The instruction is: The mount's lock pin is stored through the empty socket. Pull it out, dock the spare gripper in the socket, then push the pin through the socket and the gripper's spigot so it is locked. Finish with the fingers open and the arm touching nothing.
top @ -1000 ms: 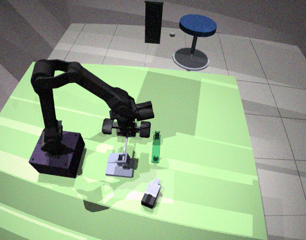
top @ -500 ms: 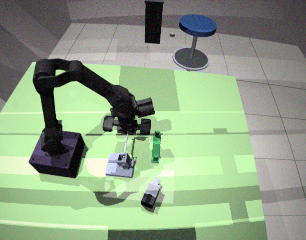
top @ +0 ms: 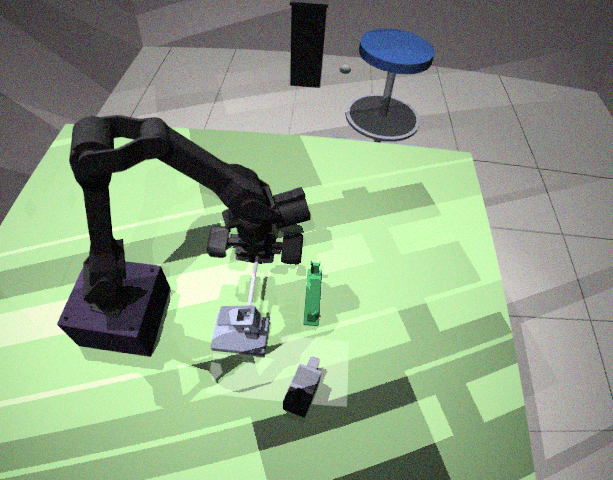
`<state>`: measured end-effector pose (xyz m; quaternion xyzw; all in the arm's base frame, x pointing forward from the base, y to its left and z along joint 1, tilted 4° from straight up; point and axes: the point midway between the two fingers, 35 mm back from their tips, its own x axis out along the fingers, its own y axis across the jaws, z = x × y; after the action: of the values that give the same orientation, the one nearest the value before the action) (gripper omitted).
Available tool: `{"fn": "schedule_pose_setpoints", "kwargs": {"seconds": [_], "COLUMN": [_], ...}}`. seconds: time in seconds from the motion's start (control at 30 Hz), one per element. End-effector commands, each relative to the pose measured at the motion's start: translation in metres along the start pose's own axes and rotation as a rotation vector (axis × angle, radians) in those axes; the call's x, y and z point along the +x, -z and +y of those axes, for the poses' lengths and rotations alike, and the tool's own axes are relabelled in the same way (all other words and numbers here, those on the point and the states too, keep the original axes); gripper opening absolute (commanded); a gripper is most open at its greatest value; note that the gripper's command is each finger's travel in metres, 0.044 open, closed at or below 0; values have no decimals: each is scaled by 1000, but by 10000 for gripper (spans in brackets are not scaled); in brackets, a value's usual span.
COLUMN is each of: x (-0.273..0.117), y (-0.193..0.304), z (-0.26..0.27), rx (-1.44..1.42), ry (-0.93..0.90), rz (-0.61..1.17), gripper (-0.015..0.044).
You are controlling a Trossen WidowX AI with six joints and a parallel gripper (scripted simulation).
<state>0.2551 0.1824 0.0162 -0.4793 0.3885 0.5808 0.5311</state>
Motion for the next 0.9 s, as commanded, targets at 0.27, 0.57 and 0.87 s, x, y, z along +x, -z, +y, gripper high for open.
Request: {"fn": "schedule_pose_setpoints", "kwargs": {"seconds": [0.27, 0.57, 0.87], "x": [-1, -2, -3], "y": [-11, -19, -27], "z": [-1, -1, -1], "rx": [4, 4, 5], "ry": [-1, -3, -6], "rz": [7, 8, 10], "gripper": [0, 0, 0]}}
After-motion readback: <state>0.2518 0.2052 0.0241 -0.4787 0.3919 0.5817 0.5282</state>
